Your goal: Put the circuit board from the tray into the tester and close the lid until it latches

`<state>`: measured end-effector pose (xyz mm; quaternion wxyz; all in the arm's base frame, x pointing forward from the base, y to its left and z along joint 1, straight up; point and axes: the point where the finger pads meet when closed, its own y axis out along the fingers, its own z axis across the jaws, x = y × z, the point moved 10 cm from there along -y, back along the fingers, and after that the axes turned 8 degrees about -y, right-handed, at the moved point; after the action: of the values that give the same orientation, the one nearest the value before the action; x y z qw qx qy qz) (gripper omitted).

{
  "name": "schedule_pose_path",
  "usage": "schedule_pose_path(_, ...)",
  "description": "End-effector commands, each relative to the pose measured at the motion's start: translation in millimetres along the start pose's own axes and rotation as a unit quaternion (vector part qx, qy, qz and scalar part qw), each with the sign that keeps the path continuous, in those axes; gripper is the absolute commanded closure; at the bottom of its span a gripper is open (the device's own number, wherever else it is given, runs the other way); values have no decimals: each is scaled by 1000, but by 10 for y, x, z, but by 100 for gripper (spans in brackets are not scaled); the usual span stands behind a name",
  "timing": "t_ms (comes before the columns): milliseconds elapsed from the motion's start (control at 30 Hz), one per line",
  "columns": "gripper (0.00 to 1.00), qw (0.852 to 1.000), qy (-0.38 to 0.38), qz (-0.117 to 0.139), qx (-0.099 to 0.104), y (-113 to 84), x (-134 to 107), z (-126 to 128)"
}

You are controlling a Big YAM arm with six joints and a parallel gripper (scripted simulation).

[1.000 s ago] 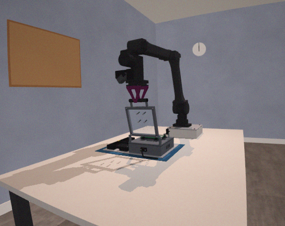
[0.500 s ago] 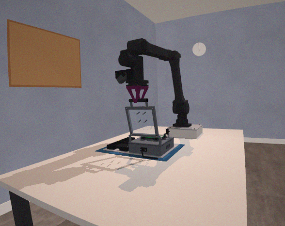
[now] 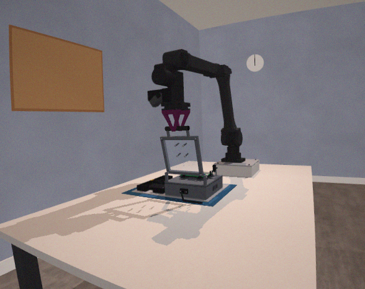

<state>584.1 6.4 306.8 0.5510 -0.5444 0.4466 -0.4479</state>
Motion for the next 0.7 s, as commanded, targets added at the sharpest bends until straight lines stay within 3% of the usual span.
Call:
schedule_pose_path(0,52,1000,-2,-4,17,-90,-107,-3)
schedule_pose_path(667,52,1000,-2,-4,18,-103,-110,-16)
